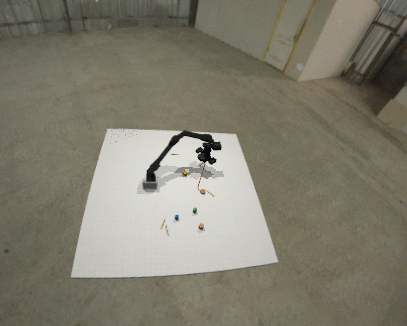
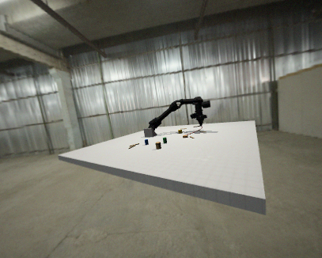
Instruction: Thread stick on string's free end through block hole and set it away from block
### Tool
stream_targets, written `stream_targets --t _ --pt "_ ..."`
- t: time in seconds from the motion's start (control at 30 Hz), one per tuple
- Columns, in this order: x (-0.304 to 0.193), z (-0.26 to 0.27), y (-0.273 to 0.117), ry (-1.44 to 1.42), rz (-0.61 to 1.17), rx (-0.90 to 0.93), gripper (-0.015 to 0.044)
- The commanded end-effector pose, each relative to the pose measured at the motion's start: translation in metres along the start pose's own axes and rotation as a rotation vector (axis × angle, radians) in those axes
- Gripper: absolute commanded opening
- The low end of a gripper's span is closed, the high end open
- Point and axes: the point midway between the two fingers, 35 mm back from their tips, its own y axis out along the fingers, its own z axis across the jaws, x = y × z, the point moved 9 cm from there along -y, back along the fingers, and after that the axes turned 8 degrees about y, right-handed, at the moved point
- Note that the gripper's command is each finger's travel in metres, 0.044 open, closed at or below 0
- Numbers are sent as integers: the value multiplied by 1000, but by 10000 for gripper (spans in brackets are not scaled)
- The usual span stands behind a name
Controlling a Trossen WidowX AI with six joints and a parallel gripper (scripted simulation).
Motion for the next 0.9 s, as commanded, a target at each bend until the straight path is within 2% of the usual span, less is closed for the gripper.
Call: stream_targets --t 0.0,0.87 --pt "2 -5 3 2 2 -3 0" --pt "18 -21 26 2 3 -6 0"
